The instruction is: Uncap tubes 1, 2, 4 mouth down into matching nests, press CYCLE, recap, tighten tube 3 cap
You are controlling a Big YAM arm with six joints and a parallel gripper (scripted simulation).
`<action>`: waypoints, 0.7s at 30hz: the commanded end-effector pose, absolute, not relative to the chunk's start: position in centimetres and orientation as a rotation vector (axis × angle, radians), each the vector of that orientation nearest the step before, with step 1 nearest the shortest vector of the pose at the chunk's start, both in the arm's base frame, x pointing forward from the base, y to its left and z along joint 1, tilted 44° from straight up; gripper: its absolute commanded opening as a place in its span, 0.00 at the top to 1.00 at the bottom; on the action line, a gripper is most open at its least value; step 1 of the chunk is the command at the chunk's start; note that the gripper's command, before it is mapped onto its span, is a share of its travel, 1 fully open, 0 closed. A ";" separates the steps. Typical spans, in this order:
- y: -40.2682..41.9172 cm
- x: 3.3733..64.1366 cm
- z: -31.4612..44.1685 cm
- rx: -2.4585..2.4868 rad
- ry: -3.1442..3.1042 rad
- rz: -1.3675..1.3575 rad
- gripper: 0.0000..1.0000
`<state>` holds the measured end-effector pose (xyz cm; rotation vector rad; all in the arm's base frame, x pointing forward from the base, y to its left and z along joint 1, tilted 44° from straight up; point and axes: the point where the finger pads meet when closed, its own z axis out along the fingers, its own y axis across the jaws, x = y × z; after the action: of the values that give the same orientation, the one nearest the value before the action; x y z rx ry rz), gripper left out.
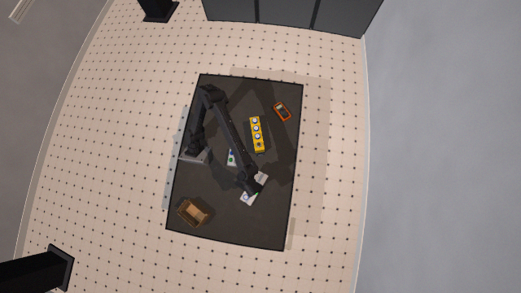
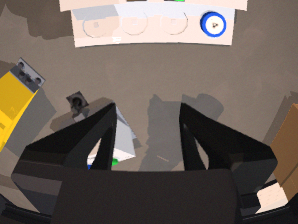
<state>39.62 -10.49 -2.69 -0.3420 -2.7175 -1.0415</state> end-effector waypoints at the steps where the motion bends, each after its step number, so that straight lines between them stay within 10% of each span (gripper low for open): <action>1: -13.9 41.3 -4.8 -0.308 -2.767 -1.054 0.53; 21: -17.6 41.4 -9.2 -0.304 -2.745 -1.052 0.53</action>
<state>40.30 -16.96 -9.70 -0.3281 -2.7131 -1.0589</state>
